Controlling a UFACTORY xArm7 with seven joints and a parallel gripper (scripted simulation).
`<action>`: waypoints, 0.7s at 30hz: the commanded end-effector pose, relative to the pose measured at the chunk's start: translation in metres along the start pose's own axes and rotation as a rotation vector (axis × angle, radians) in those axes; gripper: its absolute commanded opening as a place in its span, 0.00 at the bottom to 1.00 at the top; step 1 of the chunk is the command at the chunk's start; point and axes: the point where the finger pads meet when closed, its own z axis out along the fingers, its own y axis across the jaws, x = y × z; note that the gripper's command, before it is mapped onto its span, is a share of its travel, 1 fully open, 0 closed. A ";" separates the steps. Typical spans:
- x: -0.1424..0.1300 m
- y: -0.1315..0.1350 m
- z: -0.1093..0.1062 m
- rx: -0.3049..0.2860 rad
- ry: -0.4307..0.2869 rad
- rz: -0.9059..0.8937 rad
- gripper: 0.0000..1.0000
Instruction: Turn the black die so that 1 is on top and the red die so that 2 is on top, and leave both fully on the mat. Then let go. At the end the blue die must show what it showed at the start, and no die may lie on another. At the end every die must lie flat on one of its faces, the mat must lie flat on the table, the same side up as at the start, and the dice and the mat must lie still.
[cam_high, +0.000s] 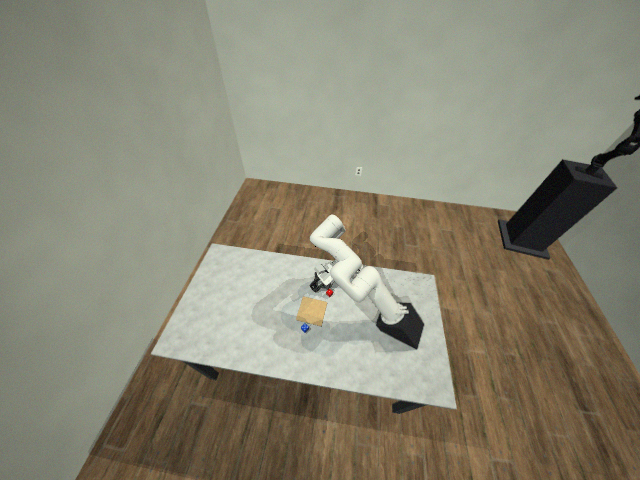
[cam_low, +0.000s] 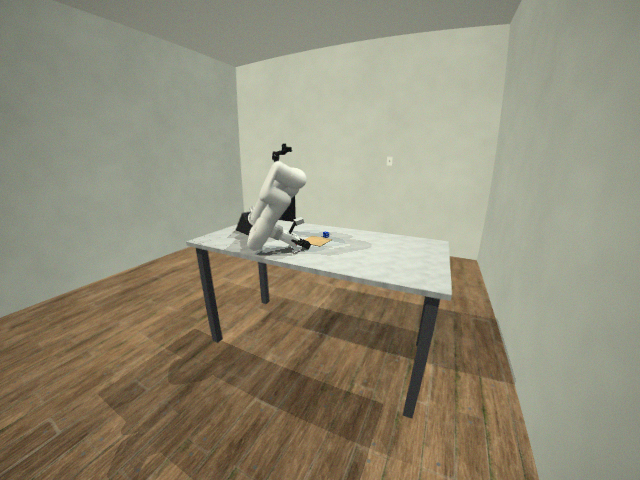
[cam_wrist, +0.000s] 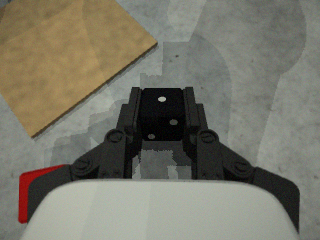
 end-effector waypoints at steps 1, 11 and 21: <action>0.000 0.000 0.000 -0.001 0.000 -0.001 0.27; 0.000 0.000 0.000 -0.001 0.000 -0.001 0.31; 0.000 0.000 0.000 -0.001 0.000 -0.001 0.43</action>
